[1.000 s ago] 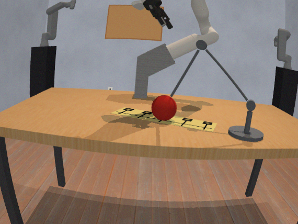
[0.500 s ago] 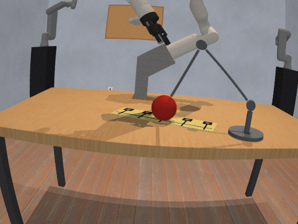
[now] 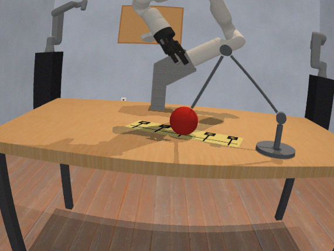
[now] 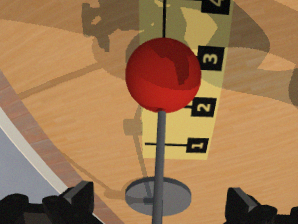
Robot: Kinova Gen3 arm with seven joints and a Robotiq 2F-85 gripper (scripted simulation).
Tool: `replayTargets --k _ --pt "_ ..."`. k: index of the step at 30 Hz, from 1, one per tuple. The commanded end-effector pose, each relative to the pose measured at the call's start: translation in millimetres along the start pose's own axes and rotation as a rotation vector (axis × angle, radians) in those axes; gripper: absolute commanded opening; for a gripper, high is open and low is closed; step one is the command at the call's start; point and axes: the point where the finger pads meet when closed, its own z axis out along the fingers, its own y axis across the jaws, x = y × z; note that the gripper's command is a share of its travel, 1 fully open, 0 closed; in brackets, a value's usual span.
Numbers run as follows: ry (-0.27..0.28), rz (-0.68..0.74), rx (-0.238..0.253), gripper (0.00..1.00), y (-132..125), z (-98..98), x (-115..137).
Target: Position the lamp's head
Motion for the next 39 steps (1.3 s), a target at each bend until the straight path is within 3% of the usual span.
replayTargets --k 1,11,39 --pt "-0.007 -0.002 0.002 1.00 -1.7 5.0 3.0" --pt "-0.012 -0.001 0.000 1.00 -1.9 9.4 7.2" --pt "-0.011 0.006 -0.001 1.00 -0.2 73.2 7.2"
